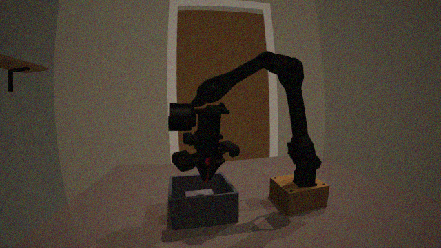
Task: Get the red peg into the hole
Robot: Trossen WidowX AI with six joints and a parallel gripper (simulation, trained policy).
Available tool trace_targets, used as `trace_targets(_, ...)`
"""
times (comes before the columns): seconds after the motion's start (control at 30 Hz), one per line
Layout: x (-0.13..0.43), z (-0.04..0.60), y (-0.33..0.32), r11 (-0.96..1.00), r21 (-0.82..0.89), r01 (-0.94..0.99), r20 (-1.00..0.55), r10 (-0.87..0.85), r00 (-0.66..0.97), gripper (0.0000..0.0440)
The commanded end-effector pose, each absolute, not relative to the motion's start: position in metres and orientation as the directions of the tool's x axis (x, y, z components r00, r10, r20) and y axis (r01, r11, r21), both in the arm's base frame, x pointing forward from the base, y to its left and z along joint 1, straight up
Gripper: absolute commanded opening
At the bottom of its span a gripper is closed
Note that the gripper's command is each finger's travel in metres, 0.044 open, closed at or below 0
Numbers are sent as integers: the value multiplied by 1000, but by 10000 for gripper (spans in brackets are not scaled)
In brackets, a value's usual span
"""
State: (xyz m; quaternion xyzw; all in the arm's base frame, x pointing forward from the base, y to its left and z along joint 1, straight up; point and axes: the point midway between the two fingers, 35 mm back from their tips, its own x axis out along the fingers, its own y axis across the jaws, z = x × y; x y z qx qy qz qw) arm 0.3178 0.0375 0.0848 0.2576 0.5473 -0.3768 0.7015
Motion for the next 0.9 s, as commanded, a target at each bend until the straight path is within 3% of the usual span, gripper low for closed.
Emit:
trace_targets(0.0,330,78,23,592,-43,805,-965,-232,119,0)
trace_targets(0.43,344,41,3,678,-42,734,-985,-153,85,4)
trace_targets(0.67,344,21,2,706,-46,707,-993,-111,46,148)
trace_targets(0.87,358,28,-7,726,-31,687,-993,-102,63,184)
